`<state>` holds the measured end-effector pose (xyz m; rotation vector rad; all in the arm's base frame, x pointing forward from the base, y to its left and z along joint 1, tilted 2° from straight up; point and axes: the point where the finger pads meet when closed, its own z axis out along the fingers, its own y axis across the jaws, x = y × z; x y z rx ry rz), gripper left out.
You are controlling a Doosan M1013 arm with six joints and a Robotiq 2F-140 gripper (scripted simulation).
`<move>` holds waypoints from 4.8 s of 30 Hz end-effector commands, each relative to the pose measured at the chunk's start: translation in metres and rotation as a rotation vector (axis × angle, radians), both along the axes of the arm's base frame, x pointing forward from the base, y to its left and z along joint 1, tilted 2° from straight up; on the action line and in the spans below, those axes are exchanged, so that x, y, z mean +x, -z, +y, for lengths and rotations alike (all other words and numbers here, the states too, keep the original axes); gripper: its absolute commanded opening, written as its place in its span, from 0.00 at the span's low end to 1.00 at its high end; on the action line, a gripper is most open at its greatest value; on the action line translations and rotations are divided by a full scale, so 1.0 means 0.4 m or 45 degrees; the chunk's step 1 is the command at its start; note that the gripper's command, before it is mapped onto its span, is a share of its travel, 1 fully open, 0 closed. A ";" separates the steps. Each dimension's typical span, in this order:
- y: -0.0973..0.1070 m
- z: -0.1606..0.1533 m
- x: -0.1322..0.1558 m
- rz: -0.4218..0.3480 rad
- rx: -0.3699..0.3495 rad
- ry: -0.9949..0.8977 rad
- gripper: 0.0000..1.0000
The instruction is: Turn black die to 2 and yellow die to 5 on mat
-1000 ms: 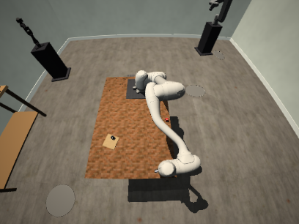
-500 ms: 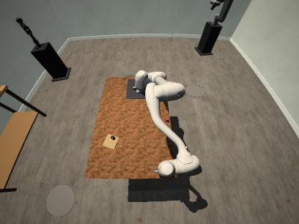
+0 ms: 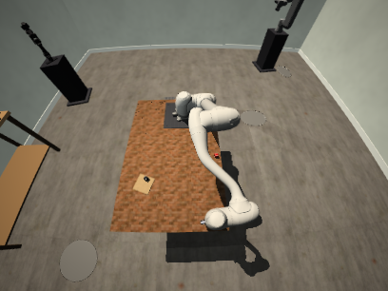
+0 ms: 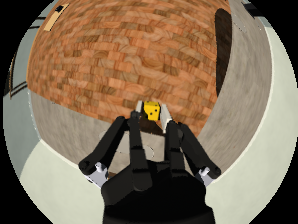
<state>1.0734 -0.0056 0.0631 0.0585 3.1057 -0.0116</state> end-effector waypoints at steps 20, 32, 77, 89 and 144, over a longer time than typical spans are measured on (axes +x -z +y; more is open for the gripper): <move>-0.001 0.000 0.000 0.000 0.000 0.000 0.24; -0.001 0.000 0.000 0.000 0.000 0.000 0.24; -0.251 0.002 -0.009 0.000 0.000 0.000 0.24; -0.243 0.002 -0.004 0.000 0.000 -0.009 0.24; -0.184 0.004 -0.031 -1.369 -0.028 -0.048 0.24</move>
